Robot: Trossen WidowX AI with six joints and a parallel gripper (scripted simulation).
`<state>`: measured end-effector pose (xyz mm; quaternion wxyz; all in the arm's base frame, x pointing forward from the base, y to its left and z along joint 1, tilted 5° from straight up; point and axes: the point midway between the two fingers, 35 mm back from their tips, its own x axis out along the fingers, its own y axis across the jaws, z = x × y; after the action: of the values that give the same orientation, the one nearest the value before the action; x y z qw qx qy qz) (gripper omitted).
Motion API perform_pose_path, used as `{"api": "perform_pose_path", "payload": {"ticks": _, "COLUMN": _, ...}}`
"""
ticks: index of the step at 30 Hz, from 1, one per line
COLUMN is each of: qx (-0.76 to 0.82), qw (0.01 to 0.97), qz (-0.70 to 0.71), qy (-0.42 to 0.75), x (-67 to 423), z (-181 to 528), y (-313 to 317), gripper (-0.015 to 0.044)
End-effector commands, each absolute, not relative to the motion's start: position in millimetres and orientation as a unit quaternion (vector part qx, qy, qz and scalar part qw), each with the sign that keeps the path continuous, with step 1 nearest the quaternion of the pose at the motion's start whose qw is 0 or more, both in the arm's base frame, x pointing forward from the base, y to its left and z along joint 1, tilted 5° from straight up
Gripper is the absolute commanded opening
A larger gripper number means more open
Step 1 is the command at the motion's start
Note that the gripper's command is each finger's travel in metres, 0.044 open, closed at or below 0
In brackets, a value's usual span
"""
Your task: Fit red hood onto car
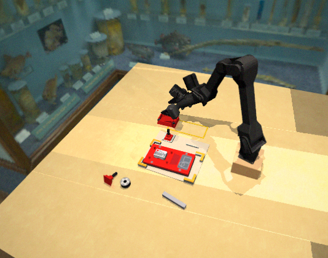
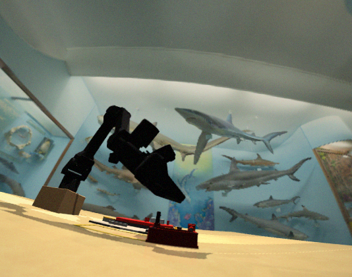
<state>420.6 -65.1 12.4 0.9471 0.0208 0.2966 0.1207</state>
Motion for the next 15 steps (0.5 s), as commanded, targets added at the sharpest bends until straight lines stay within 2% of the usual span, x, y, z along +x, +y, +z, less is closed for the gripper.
{"api": "perform_pose_path", "payload": {"ticks": 1, "qx": -0.006, "qw": 0.95, "qz": 0.115, "qy": 0.291, "x": 415.7, "z": 9.3, "y": -70.9, "gripper": 0.044}}
{"api": "perform_pose_path", "payload": {"ticks": 15, "qx": -0.007, "qw": 0.95, "qz": 0.115, "qy": 0.289, "x": 415.4, "z": 1.1, "y": -70.0, "gripper": 0.044}}
